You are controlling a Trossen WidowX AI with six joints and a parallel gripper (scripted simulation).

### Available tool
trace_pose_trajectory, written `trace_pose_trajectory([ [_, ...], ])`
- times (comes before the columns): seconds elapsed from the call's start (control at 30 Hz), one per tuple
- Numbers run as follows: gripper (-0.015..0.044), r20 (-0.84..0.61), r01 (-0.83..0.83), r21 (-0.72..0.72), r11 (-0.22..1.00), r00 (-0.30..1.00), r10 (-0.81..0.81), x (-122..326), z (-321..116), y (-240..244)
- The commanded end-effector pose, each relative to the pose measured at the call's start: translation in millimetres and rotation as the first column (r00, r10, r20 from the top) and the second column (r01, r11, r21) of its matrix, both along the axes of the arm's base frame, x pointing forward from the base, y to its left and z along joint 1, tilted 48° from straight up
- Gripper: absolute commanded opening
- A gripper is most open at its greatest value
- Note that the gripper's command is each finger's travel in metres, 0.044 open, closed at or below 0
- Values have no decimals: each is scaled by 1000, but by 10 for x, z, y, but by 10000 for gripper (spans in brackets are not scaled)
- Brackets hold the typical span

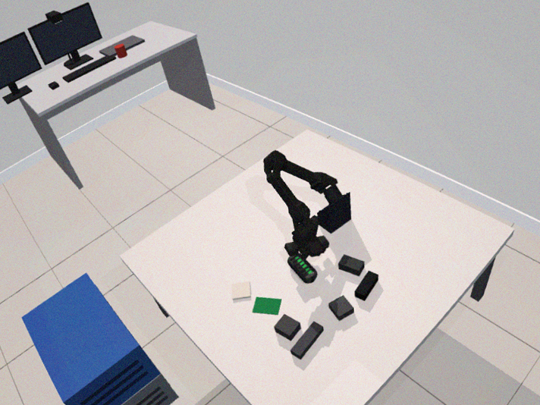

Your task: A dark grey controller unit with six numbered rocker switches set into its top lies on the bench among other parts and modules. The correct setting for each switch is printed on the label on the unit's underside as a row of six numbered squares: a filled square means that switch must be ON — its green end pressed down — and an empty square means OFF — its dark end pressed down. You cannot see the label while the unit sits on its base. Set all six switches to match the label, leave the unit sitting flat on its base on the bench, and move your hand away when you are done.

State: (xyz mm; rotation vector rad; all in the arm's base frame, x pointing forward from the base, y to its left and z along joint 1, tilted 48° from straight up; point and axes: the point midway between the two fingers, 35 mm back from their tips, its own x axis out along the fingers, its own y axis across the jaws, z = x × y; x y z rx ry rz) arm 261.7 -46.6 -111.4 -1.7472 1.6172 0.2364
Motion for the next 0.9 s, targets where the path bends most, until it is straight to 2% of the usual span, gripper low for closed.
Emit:
trace_pose_trajectory([
  [0.0, 0, 29, 2, 3, 1000, 1000, -2, 110, 32, 4],
  [0.87, 0, 30, 2, 3, 1000, 1000, -2, 236, 58, -32],
])
